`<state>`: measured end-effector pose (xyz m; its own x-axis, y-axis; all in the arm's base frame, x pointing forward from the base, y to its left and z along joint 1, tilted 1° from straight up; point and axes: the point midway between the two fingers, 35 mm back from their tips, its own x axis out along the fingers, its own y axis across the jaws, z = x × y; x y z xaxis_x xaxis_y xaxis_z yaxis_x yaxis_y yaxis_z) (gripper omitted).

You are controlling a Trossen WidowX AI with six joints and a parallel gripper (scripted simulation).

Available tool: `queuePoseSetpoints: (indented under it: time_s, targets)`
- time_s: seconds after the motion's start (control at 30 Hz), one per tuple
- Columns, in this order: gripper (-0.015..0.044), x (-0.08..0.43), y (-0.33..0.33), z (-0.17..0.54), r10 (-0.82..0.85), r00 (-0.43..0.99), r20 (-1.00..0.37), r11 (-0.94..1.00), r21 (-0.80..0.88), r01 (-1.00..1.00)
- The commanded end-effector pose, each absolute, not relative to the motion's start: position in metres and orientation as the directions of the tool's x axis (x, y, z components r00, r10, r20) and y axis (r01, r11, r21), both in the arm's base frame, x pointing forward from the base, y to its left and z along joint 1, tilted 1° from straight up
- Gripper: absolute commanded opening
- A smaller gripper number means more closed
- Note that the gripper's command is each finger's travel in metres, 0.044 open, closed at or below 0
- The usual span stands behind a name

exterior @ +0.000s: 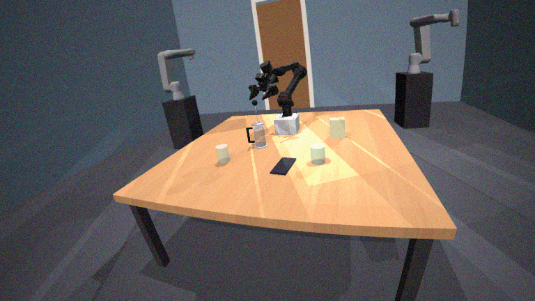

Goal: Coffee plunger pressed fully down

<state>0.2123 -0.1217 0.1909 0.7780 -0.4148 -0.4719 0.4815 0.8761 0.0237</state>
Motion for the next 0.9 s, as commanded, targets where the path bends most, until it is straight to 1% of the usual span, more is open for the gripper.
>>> queuePoseSetpoints:
  time_s: [0.0,0.4,0.8,0.87]
  targets:
    - [0.044,0.217,-0.125,0.186,-0.418,0.773,-0.477,0.874,0.02,0.485]
    - [0.044,0.23,-0.131,0.177,-0.418,0.774,-0.476,0.875,0.02,0.484]
    - [0.0125,0.23,-0.131,0.177,-0.418,0.774,-0.476,0.875,0.02,0.484]
    - [0.0122,0.23,-0.131,0.177,-0.418,0.774,-0.476,0.875,0.02,0.484]
